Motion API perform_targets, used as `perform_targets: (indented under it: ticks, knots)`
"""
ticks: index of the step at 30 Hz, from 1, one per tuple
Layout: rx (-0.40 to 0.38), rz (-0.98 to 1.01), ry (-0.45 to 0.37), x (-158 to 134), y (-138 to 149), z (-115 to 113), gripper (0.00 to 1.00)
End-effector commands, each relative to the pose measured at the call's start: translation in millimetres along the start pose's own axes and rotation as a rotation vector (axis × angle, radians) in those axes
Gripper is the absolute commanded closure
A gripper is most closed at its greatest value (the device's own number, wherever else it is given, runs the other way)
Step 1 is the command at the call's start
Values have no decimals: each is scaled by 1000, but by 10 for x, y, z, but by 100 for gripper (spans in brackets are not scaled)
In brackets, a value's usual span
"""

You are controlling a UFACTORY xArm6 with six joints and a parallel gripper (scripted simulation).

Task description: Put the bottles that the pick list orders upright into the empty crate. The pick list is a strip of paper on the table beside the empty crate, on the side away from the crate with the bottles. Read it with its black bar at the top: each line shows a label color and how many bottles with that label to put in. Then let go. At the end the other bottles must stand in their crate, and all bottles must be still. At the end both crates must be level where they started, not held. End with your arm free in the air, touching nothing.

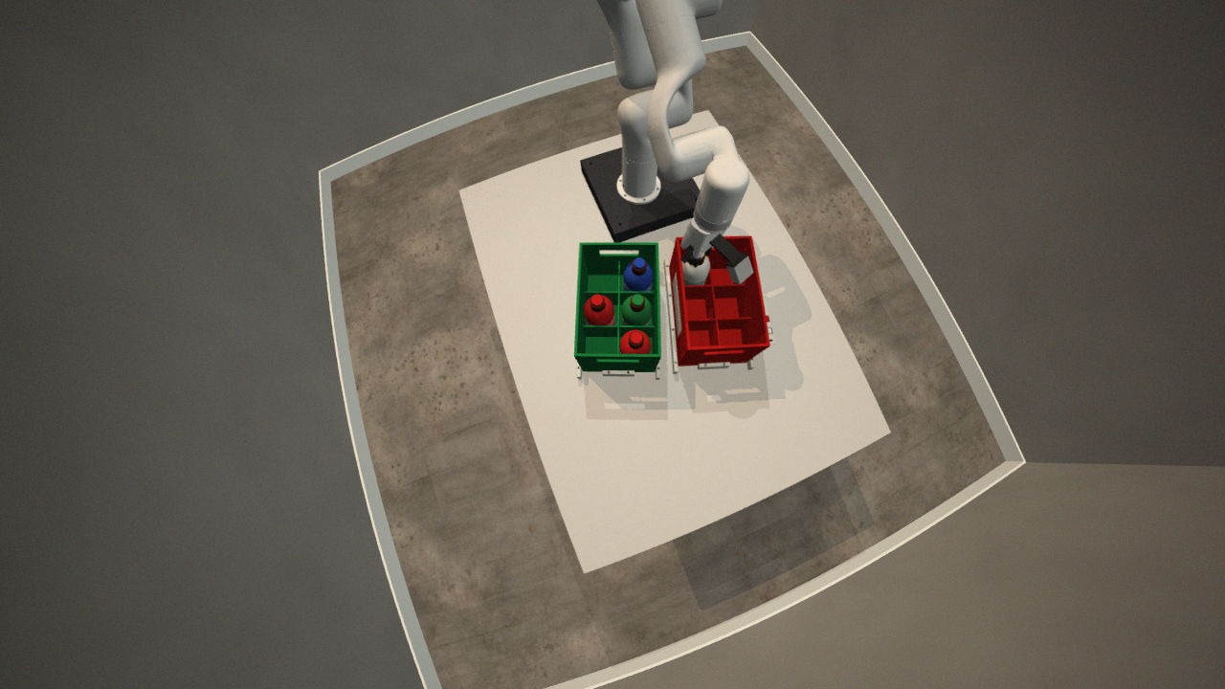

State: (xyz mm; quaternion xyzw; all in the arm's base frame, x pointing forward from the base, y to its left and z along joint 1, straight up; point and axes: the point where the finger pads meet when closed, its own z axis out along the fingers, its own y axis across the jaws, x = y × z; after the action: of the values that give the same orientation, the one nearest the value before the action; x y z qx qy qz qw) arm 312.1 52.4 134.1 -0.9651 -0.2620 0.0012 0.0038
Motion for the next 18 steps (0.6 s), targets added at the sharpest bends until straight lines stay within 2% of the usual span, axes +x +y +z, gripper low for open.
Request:
perform_targets:
  ticks: [1, 18]
  knots:
    - [-2, 0, 4, 14, 5, -15, 100]
    - [-2, 0, 4, 14, 5, 35, 100]
